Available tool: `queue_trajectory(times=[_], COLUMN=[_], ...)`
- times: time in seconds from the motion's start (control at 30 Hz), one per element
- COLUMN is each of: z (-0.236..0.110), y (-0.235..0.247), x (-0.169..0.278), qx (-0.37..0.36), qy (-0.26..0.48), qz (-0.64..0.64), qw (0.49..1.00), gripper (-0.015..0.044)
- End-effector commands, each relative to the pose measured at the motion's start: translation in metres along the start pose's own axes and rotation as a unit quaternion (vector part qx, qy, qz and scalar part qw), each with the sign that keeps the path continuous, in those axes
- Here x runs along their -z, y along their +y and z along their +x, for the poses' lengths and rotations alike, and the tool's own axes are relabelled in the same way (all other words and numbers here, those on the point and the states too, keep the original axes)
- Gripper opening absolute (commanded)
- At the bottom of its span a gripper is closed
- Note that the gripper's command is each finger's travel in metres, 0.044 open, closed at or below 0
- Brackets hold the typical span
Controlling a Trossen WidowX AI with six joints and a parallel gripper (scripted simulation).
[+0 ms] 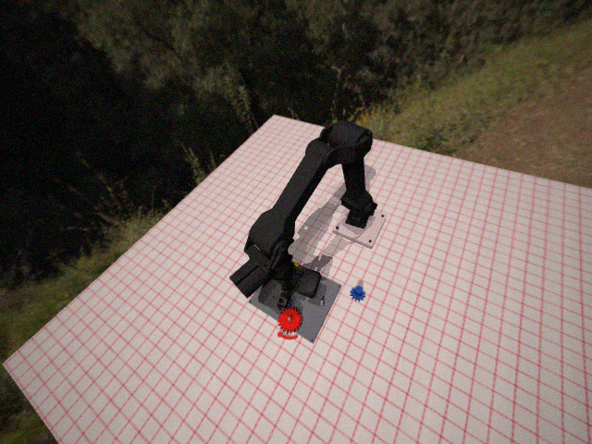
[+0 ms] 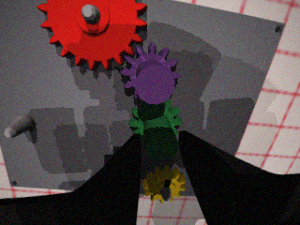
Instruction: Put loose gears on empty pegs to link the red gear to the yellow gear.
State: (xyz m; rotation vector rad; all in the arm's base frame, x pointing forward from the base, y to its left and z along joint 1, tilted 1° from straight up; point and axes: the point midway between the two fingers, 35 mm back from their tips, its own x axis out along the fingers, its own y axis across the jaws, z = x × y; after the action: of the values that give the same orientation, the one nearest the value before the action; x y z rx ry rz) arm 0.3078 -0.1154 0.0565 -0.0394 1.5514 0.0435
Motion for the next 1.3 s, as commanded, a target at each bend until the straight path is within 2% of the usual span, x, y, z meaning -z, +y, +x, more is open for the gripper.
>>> queue_trajectory(times=[0.0, 0.27, 0.37, 0.43, 0.73, 0.77, 0.87, 1.03, 1.27], z=[-0.003, -0.044, -0.049, -0.041, -0.042, -0.042, -0.040, -0.038, -0.017], y=[0.000, 0.000, 0.000, 0.012, 0.146, 0.159, 0.186, 0.188, 0.190], x=[0.000, 0.000, 0.000, 0.000, 0.030, 0.037, 0.056, 0.056, 0.056], qx=[0.001, 0.001, 0.001, -0.002, -0.005, -0.006, -0.007, -0.007, -0.007], qy=[0.000, 0.000, 0.000, 0.003, 0.002, 0.002, 0.002, 0.002, 0.002], qz=[-0.021, -0.076, -0.081, -0.068, -0.002, 0.006, 0.023, 0.025, 0.025], qw=[1.000, 0.997, 0.997, 0.998, 1.000, 1.000, 1.000, 1.000, 1.000], gripper=[0.0140, 0.0140, 0.0140, 0.0193, 0.0429, 0.0440, 0.0440, 0.0440, 0.0440])
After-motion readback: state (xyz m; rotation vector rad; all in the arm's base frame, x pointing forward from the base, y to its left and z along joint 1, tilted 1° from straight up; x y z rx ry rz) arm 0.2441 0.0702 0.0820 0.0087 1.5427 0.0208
